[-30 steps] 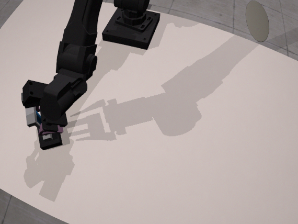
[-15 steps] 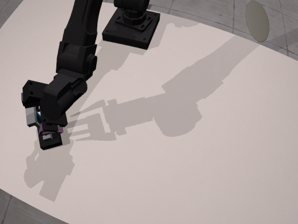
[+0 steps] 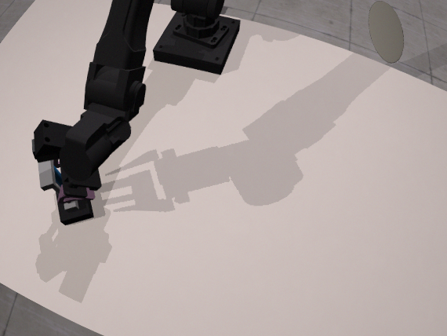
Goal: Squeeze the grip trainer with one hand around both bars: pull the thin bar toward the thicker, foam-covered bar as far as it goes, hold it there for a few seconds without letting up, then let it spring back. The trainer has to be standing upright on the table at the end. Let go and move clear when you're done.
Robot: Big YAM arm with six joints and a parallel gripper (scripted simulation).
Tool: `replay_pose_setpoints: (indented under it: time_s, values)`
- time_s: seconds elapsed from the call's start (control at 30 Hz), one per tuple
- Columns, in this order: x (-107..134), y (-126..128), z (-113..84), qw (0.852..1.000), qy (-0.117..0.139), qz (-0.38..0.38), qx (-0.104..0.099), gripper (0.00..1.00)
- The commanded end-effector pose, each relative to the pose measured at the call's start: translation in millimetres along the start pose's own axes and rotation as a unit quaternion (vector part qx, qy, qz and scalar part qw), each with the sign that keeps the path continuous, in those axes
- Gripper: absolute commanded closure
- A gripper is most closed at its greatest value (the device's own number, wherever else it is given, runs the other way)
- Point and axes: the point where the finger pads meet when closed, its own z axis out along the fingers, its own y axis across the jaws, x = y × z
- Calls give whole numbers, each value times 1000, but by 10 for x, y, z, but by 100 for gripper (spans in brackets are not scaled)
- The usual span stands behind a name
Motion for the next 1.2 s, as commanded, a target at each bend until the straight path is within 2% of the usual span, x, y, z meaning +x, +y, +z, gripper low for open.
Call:
replay_pose_setpoints:
  time_s: [0.0,0.2,0.23,1.17]
  values:
    - [-281,190,10,1000,-20,17,-16,24]
    - [-281,190,10,1000,-20,17,-16,24]
    - [-281,190,10,1000,-20,17,-16,79]
    - [-246,207,-34,1000,-20,14,-20,79]
